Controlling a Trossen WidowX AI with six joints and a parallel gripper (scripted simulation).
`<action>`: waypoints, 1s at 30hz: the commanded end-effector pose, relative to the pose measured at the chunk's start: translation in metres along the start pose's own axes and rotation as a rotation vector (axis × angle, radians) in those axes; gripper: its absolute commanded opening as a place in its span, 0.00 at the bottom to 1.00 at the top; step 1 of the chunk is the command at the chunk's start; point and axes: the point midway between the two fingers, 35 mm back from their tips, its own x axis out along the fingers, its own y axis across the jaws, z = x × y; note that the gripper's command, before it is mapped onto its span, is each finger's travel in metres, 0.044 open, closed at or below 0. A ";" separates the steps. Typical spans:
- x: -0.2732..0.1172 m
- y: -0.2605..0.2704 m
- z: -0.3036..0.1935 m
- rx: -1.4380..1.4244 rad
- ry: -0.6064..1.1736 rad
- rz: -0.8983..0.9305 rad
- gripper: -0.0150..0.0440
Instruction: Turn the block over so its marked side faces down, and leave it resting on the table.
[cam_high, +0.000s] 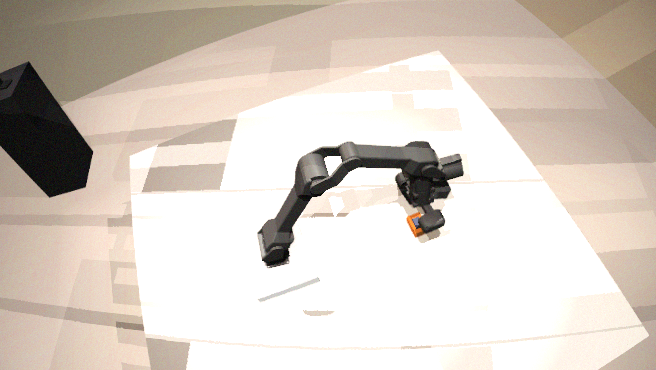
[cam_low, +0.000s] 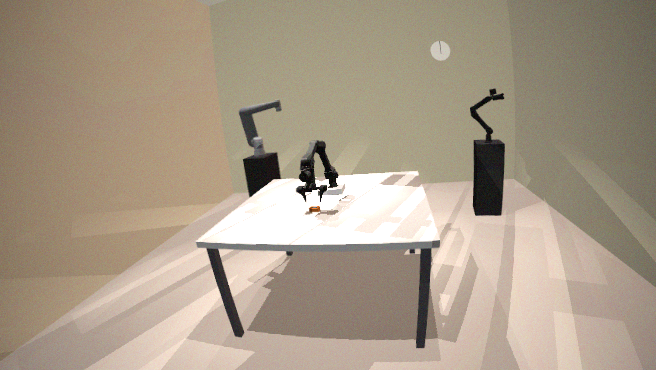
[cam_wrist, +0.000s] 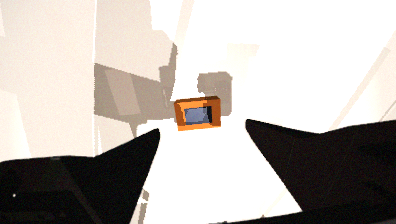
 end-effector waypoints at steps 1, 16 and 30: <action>0.006 0.002 0.000 0.002 -0.002 0.004 1.00; 0.032 0.002 0.000 0.002 -0.002 0.004 1.00; 0.052 0.002 0.000 0.002 -0.002 0.004 1.00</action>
